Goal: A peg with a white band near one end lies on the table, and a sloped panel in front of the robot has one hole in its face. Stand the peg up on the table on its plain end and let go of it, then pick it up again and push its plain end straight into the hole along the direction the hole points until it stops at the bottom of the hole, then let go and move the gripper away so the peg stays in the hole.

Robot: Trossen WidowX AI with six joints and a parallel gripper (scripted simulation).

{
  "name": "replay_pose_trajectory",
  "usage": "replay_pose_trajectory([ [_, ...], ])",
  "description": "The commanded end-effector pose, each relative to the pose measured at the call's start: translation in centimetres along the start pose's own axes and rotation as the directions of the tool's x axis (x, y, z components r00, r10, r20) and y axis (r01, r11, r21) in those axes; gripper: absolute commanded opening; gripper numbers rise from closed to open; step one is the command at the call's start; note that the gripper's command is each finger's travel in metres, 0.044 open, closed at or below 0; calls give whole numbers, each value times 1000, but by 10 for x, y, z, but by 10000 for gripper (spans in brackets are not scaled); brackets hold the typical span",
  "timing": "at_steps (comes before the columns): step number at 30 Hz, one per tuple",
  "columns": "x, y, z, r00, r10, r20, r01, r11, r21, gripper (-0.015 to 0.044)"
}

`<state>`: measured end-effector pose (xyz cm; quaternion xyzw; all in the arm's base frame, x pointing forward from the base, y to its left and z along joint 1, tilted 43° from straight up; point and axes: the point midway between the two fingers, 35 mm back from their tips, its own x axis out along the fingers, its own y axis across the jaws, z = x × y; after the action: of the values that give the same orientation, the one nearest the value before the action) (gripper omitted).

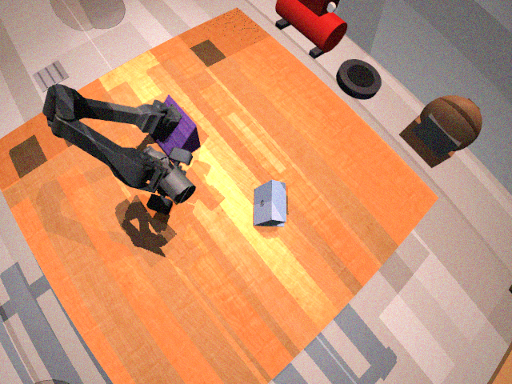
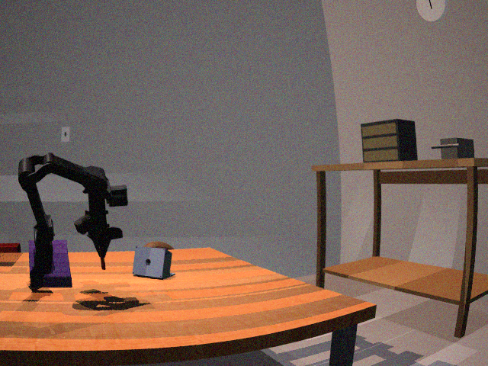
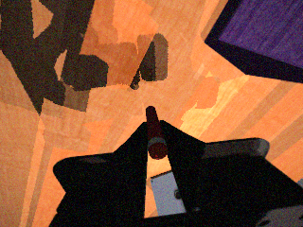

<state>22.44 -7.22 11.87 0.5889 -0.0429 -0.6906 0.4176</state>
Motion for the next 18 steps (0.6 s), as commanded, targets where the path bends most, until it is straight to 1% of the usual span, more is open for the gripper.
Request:
replay_pose_trajectory([
  [1, 4, -4, -4, 999, -27, -22, 27, 1000, -9, 0],
  [18, 19, -18, -28, 978, -140, -157, 133, 990, -50, 0],
])
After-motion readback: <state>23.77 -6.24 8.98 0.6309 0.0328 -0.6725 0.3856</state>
